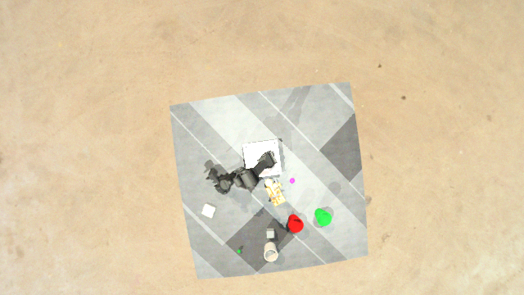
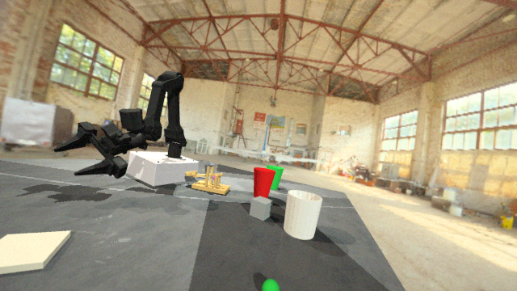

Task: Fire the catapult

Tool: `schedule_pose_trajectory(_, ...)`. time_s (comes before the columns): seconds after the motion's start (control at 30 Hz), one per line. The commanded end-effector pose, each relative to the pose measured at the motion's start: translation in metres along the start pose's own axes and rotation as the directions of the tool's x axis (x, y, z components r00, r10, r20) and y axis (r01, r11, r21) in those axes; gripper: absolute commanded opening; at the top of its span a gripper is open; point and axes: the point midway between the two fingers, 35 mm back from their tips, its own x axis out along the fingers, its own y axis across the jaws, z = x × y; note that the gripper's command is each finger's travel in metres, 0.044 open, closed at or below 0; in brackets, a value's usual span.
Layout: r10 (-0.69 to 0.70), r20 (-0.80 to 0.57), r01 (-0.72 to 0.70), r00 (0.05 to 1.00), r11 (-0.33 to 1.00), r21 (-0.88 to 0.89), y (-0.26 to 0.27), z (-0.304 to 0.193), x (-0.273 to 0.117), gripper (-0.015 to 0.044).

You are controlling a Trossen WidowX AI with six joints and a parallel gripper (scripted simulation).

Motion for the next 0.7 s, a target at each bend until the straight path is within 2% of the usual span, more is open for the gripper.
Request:
schedule_pose_trajectory(0.0, 0.006, 0.001, -0.006, 1.000, 1.000, -0.001, 0.002, 0.001, 0.000, 0.0426)
schedule_pose_trajectory(0.03, 0.022, 0.006, -0.022, 1.000, 1.000, -0.003, 0.006, 0.004, -0.001, 0.0440)
schedule_pose_trajectory(0.33, 0.278, -0.018, -0.279, 0.960, 0.958, -0.065, 0.084, 0.041, -0.011, 0.0440)
schedule_pose_trajectory(0.67, 0.535, -0.101, -0.545, 0.839, 0.824, -0.155, 0.173, 0.079, -0.058, 0.0440)
